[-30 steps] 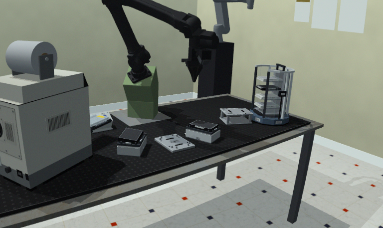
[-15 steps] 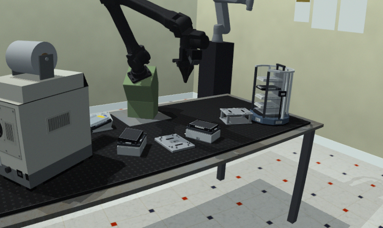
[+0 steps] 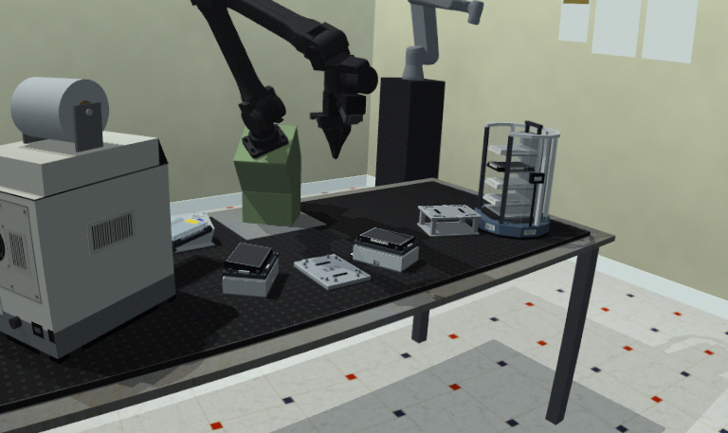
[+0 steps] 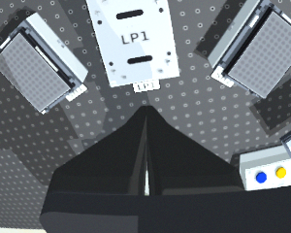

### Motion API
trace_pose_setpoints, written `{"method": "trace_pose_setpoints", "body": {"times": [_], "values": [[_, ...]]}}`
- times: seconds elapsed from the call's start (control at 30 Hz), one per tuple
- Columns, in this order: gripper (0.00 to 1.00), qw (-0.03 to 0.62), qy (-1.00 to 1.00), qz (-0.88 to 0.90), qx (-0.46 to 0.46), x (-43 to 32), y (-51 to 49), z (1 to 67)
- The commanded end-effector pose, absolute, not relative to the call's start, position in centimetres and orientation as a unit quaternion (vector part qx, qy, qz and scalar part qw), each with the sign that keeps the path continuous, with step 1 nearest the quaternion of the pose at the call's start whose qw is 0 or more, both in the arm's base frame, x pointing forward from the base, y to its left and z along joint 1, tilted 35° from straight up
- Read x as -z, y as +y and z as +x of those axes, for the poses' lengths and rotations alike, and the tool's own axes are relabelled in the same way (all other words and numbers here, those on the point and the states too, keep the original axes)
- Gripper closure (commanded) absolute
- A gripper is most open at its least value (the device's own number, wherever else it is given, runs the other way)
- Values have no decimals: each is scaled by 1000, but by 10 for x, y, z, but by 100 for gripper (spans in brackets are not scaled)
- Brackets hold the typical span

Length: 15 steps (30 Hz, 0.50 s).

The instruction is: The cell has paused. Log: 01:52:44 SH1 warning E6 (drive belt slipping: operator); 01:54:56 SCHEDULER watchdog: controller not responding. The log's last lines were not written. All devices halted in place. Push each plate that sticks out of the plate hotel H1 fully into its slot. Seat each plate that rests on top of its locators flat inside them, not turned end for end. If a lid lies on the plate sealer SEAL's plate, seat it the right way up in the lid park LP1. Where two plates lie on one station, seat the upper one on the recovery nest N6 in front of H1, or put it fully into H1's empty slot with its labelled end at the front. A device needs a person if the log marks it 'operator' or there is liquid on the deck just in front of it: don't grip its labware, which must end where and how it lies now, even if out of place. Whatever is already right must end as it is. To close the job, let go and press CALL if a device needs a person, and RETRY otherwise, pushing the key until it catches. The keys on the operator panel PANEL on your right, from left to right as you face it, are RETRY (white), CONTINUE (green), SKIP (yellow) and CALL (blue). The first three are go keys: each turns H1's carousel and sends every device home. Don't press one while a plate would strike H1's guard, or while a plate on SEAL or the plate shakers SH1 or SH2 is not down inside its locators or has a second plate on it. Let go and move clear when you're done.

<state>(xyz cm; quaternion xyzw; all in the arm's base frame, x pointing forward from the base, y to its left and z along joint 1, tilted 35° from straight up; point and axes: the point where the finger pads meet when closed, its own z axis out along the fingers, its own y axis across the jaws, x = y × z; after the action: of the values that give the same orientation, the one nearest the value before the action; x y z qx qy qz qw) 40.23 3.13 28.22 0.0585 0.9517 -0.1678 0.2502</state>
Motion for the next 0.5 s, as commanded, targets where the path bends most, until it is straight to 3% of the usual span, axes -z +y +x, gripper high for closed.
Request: {"method": "trace_pose_setpoints", "body": {"times": [0.0, 0.47], "values": [[100, 260, 949, 53, 170, -291, 15, 400], [100, 288, 921, 235, 118, -297, -20, 383]]}}
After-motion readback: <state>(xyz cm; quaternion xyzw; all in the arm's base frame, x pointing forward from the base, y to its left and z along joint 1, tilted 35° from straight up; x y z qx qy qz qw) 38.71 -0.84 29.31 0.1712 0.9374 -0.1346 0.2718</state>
